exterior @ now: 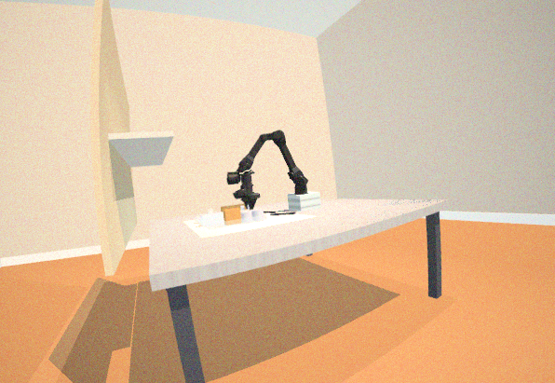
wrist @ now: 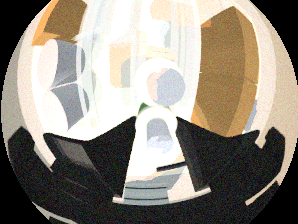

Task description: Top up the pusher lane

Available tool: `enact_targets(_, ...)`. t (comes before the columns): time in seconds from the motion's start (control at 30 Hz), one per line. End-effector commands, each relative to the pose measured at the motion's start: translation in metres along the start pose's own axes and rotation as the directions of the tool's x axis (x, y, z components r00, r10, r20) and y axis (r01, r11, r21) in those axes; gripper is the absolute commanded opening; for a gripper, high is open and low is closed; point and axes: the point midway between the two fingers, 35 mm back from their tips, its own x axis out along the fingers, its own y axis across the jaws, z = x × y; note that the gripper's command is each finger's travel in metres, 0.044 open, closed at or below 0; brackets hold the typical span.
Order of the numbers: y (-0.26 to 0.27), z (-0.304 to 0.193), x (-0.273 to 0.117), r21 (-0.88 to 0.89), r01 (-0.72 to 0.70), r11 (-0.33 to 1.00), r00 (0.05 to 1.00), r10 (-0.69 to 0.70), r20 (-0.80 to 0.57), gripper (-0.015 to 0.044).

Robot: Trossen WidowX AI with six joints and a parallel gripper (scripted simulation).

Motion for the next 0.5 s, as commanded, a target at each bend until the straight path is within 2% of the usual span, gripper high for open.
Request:
enact_targets(0.0, 0.0000, -0.0009, -0.0002, 0.003, -0.001, 1.000, 1.000, 0.001, 0.005, 0.0000)
enact_targets(0.23, 0.0000, -0.0009, -0.0002, 0.003, -0.001, 1.000, 1.000, 0.001, 0.005, 0.0000)
enact_targets(0.47, 0.0000, -0.0005, 0.0000, 0.003, -0.001, 1.000, 1.000, 0.001, 0.005, 0.0184)
